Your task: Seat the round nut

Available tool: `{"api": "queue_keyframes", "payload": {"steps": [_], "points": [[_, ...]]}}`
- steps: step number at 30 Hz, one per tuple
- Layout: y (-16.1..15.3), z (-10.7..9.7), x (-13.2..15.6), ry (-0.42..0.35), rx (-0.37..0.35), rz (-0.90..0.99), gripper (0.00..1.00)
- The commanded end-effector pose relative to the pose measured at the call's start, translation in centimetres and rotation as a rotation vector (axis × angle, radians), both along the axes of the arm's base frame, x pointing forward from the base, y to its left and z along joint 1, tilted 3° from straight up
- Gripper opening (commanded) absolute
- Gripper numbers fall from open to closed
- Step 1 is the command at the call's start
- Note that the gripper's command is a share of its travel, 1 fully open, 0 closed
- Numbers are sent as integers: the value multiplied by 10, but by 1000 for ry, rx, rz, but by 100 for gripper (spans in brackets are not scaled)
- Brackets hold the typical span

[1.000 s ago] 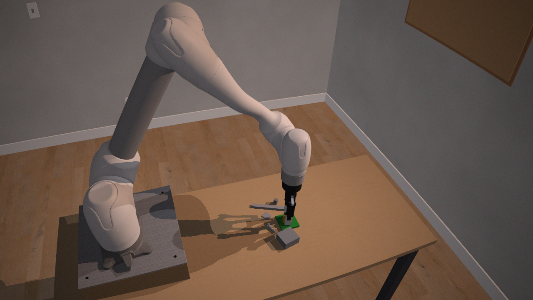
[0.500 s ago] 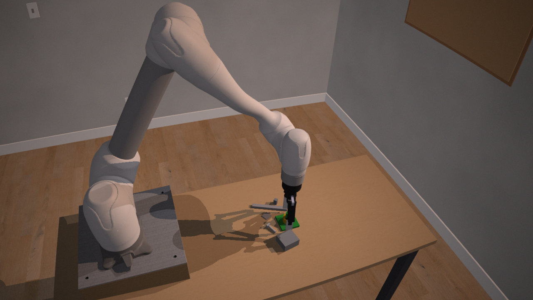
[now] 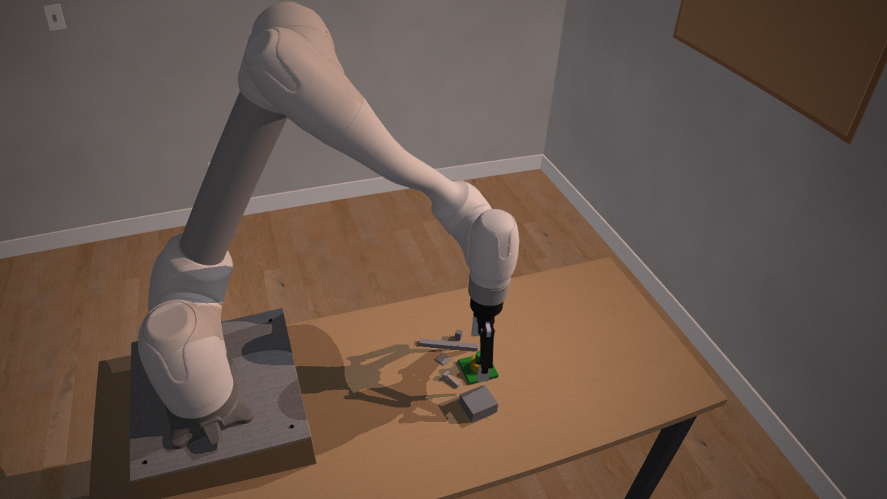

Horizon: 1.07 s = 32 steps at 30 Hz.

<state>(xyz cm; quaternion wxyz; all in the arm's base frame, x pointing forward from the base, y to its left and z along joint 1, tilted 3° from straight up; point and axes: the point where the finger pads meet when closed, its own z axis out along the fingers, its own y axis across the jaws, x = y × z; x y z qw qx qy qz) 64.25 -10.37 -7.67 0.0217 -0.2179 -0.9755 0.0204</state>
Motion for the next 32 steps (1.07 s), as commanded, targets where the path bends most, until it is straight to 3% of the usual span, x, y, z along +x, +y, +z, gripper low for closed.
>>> {"api": "queue_keyframes", "payload": {"steps": [1, 4, 8, 32], "points": [[0, 21, 3, 0, 0, 0, 100], [2, 86, 7, 0, -1, 0, 100], [5, 147, 6, 0, 0, 0, 100], [5, 149, 6, 0, 0, 0, 100]]}}
